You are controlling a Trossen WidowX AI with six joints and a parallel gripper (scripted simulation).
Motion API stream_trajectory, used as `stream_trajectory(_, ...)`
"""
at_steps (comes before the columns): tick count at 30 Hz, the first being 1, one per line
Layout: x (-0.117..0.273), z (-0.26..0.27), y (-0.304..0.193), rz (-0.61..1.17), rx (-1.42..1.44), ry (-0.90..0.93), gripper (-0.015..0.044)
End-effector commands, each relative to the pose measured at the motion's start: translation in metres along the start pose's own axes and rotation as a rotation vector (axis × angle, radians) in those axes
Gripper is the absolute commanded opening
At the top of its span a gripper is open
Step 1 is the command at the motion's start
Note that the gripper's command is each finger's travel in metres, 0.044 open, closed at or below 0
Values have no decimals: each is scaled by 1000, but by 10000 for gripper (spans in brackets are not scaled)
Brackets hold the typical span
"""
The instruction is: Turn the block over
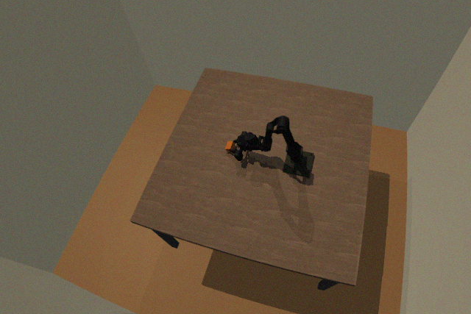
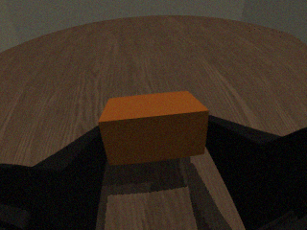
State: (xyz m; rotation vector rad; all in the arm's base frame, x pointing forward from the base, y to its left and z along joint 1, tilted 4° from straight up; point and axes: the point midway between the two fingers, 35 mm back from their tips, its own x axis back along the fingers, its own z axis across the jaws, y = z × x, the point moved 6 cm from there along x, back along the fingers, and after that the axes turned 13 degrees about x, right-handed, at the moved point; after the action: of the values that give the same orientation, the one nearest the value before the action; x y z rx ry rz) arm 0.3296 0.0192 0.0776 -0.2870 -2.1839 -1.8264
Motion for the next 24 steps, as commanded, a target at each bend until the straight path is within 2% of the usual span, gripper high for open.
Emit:
stream_trajectory(1,0,0,0,-3,-3,-5,53)
stream_trajectory(16,0,0,0,-3,-3,-5,440)
stream_trajectory(24,0,0,0,-3,-3,-5,440)
